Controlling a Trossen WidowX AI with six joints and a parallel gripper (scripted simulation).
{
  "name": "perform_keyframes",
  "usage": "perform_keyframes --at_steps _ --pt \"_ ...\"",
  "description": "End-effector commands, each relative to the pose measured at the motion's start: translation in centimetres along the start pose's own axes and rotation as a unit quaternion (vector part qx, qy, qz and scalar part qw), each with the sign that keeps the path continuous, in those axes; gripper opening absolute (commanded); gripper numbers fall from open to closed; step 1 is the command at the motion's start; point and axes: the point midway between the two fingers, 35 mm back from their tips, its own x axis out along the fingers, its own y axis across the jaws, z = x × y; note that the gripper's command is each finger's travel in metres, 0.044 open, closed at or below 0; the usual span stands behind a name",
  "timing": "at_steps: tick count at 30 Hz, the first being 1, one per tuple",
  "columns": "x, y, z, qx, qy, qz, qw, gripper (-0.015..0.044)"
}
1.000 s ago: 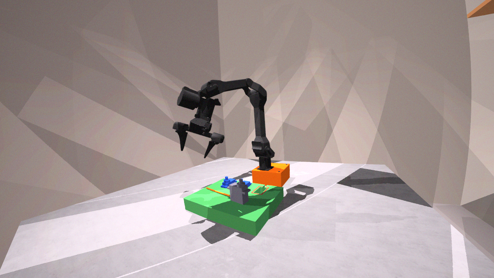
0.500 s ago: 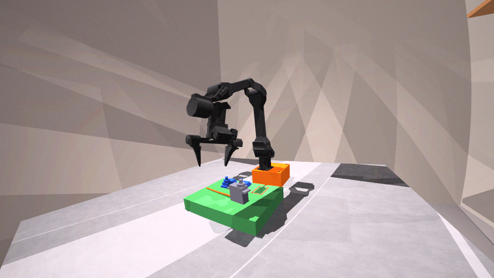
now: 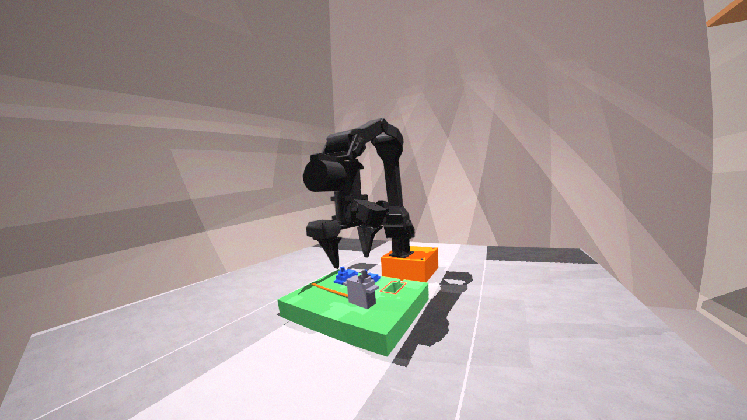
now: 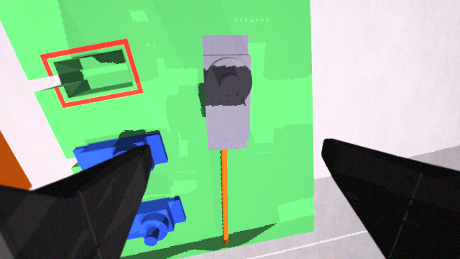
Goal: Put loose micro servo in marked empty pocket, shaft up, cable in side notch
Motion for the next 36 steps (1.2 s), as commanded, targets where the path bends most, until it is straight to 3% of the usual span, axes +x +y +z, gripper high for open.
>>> perform_keyframes --at_steps 1,6,26,36 --pt "0.6 0.3 0.1 -0.007 -0.002 0.007 1.000 0.0440" --pt "2.7 0.3 0.1 -0.007 -0.001 0.007 1.000 0.0440" --pt "4.8 0.3 0.1 -0.007 -0.001 0.007 1.000 0.0440" --pt "4.8 0.3 0.1 -0.007 -0.001 0.007 1.000 0.0177"
